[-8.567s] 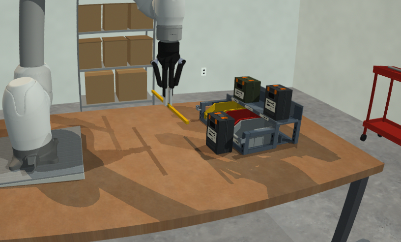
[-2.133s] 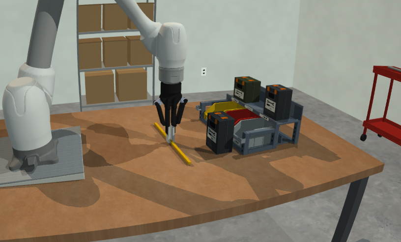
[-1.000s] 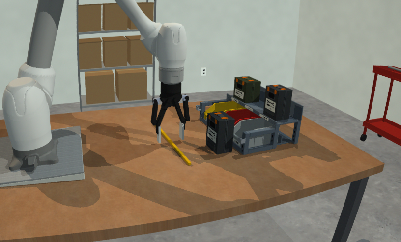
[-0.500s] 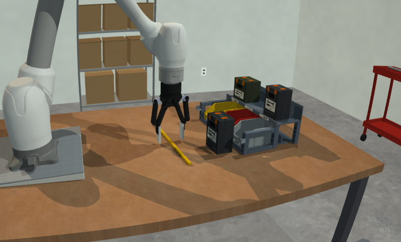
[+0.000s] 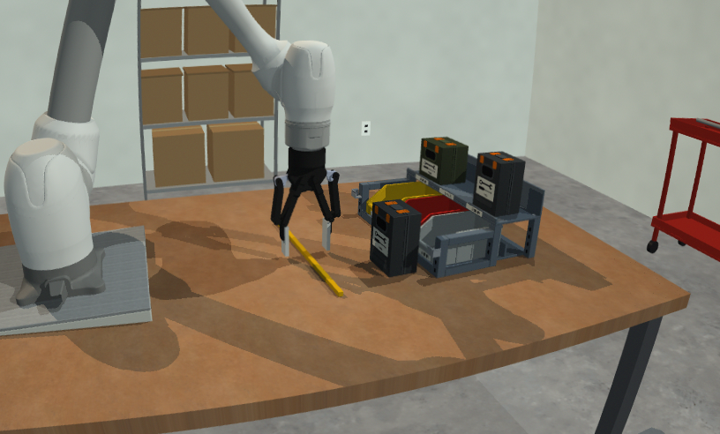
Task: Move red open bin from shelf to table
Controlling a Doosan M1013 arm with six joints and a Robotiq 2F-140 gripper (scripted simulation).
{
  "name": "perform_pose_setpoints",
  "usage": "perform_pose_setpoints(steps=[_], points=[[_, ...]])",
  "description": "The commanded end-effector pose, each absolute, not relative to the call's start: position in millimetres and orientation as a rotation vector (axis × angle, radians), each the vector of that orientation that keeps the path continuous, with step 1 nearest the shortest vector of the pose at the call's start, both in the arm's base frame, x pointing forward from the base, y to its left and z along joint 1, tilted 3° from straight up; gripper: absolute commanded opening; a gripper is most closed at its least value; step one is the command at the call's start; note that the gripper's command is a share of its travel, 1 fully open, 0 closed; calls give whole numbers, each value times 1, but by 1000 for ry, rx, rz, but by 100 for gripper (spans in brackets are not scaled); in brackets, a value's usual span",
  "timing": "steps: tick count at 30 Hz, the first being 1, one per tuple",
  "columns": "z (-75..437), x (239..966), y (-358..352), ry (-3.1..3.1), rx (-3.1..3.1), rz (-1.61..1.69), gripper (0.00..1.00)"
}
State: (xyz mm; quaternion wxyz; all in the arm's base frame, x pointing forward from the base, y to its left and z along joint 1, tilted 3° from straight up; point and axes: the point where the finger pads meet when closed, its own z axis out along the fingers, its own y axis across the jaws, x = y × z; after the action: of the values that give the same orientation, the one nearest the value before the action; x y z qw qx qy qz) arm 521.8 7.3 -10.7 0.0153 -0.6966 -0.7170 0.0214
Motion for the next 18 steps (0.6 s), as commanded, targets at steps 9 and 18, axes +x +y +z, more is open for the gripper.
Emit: perform_pose_setpoints(steps=[9, 18], points=[[-11, 522, 7, -2231, -2167, 66, 57], [39, 524, 8, -2231, -2167, 66, 57]])
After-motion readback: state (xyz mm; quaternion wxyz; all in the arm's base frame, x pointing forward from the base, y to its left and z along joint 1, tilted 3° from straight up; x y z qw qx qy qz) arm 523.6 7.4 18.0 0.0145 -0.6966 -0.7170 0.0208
